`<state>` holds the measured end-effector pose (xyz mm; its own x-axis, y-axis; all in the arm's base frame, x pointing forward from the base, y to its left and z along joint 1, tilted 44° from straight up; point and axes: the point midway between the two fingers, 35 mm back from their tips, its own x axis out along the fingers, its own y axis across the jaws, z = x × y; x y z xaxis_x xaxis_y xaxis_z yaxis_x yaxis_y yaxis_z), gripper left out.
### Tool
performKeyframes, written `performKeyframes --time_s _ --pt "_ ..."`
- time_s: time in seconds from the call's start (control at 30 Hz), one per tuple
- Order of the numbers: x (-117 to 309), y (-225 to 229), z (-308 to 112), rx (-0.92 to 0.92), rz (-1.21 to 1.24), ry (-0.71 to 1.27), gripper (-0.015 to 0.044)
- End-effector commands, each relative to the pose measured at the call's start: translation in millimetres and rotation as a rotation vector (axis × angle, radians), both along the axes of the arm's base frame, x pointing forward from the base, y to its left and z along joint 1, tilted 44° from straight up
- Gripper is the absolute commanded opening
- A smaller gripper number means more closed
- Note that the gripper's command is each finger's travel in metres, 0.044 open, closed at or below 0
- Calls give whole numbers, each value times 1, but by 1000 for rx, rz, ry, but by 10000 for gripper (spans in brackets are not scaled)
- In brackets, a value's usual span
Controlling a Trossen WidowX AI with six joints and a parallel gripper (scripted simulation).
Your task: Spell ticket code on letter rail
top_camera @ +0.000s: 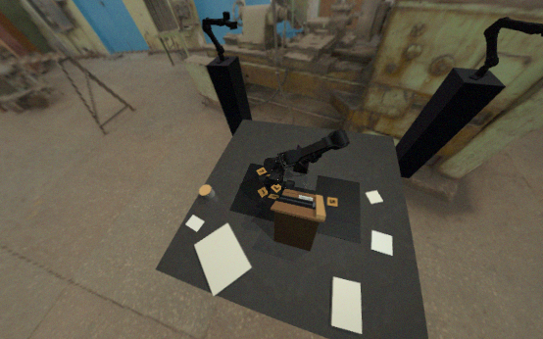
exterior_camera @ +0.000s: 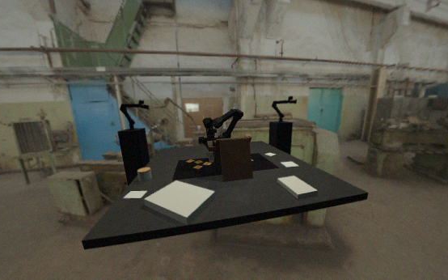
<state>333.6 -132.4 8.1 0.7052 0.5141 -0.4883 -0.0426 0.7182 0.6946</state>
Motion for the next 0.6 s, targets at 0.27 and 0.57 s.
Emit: performKeyframes --time_s 0.27,0.57 --pt "1 3 7 -8 -4 -5 0" --pt "0 7 10 -8 -4 -5 0"
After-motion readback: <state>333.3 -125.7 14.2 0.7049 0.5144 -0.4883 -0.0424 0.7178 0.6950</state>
